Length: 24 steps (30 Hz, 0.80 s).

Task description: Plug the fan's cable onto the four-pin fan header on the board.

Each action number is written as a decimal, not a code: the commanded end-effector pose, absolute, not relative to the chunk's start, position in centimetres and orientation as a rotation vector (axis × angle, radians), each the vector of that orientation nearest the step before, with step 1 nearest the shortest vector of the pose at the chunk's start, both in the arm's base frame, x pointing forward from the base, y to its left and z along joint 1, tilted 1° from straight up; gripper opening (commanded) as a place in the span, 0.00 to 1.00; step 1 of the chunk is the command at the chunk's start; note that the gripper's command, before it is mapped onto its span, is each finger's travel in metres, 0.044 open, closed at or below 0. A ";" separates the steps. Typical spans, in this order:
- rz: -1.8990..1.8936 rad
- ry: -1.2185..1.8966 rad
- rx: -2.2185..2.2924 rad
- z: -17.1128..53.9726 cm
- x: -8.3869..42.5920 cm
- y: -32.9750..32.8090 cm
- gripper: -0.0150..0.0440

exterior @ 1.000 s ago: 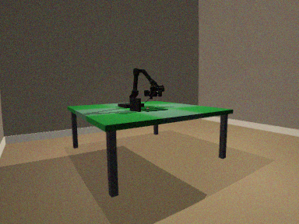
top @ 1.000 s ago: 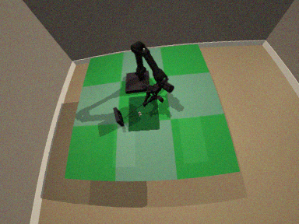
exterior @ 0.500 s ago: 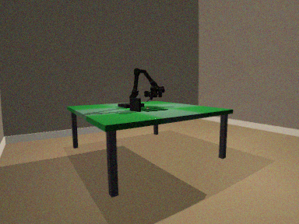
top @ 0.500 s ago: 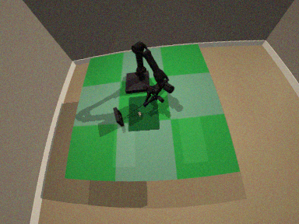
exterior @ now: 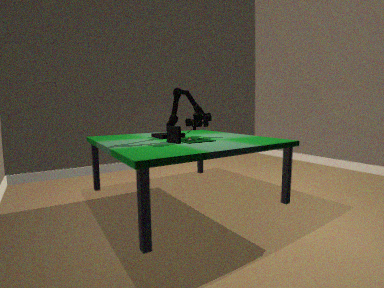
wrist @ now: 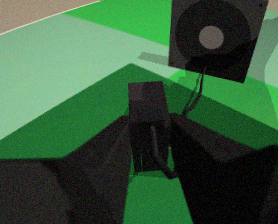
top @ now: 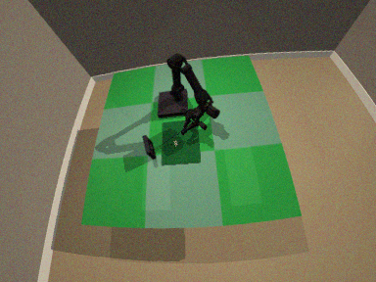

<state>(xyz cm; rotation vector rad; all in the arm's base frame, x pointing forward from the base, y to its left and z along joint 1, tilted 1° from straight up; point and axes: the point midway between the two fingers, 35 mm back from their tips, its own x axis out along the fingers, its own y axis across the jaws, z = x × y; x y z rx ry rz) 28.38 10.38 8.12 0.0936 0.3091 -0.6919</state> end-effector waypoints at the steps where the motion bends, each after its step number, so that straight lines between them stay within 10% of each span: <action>1: -0.692 0.306 0.097 7.7 28.3 10.5 0.25; 24: -0.692 0.306 0.097 5.7 28.0 10.9 0.25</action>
